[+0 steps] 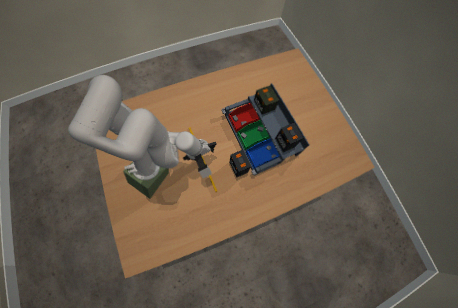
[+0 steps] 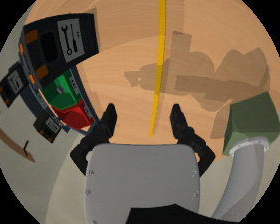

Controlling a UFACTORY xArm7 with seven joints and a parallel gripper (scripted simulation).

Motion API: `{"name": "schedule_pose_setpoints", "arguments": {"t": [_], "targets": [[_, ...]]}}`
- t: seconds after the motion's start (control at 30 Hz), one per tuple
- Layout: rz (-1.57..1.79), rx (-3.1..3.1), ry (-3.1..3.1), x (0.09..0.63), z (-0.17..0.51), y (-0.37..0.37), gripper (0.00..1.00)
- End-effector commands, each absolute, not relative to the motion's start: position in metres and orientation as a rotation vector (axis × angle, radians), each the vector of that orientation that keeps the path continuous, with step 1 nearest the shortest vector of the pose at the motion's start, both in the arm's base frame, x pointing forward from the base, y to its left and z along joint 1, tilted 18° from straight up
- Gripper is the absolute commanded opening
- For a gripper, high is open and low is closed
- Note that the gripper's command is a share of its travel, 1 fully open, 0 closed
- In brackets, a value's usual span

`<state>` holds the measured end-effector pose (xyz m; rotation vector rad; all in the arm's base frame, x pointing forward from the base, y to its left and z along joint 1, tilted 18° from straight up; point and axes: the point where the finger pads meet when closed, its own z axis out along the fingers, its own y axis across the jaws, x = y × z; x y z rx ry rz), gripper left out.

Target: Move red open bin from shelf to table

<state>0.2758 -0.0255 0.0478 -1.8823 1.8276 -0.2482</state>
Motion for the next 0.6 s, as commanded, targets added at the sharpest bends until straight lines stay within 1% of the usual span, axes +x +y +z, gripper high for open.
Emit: {"name": "schedule_pose_setpoints", "arguments": {"t": [0.0,0.07,0.1,0.23,0.57], "targets": [[-0.075,-2.042,1.966,0.253,0.097,-0.033,1.0],[-0.075,-2.042,1.966,0.253,0.097,-0.033,1.0],[-0.217,-1.914,1.856,0.272,0.058,-0.027,1.0],[-0.075,-2.042,1.966,0.253,0.097,-0.033,1.0],[-0.075,-2.042,1.966,0.253,0.097,-0.033,1.0]]}}
